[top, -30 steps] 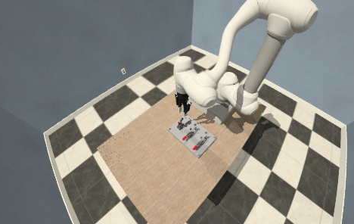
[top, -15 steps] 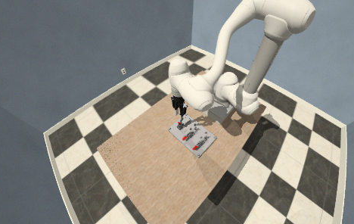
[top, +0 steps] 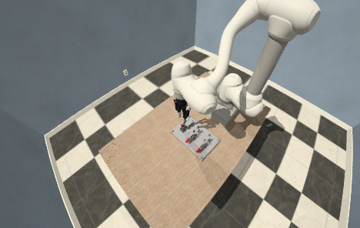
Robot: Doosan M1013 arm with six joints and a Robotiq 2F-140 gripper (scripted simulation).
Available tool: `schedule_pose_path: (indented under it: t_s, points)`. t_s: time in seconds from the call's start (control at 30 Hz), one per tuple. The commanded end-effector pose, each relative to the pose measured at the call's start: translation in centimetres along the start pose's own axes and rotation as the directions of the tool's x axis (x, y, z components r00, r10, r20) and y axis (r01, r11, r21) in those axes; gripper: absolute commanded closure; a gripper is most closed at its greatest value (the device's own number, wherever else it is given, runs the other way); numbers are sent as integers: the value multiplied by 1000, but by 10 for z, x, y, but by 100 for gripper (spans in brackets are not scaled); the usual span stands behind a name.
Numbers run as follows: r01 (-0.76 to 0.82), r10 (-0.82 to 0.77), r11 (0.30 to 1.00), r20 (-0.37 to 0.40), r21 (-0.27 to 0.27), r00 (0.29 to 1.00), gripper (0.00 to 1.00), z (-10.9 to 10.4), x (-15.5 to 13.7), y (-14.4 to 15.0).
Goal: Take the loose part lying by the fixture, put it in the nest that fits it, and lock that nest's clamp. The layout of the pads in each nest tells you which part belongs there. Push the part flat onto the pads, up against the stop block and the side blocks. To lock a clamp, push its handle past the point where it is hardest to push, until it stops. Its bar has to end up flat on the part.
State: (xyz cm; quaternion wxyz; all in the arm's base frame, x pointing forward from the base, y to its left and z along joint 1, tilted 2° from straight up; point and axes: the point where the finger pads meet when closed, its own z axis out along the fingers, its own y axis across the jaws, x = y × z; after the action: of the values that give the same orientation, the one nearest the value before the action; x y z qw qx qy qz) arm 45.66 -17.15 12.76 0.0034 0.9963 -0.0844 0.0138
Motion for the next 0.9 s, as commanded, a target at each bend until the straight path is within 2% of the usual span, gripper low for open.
schedule_pose_path:
  t_s: [0.0,0.17,0.63,0.87]
  points:
    - [0,0,1000,0,0,1000,65,6,0,0]
    - [0,0,1000,0,0,1000,65,13,0,0]
    - [0,0,1000,0,0,1000,65,53,0,0]
    - [0,0,1000,0,0,1000,65,62,0,0]
